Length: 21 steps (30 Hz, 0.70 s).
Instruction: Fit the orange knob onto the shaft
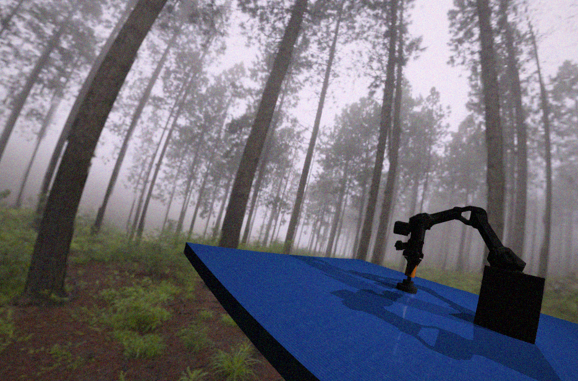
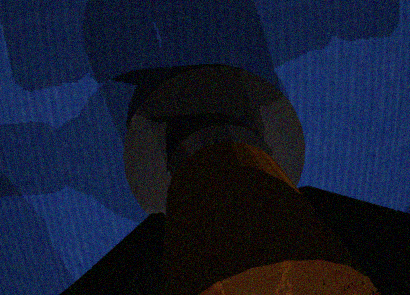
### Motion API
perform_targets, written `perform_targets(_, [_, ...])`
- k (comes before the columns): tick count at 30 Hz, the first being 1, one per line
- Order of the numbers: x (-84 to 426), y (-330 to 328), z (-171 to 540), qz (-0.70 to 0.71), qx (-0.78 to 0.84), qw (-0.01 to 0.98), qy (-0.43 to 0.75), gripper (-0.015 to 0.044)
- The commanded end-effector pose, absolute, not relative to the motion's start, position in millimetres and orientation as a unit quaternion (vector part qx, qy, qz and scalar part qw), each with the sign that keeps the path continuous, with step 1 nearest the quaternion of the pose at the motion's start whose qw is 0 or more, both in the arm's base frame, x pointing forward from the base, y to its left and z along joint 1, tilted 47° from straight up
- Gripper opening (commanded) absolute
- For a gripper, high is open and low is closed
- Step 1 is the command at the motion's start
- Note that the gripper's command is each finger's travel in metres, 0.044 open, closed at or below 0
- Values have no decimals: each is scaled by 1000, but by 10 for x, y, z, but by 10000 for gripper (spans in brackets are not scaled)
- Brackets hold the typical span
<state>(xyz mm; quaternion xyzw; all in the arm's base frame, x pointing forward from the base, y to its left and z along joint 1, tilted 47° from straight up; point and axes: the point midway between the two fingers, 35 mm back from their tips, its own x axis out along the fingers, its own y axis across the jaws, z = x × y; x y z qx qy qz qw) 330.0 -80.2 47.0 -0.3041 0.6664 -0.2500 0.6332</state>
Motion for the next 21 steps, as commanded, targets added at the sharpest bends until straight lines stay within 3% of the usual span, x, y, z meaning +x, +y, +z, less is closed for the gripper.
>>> perform_targets(1, [3306, -818, 469, -251, -307, 633, 665, 0])
perform_targets(21, [3287, -782, 506, -194, -359, 605, 684, 0])
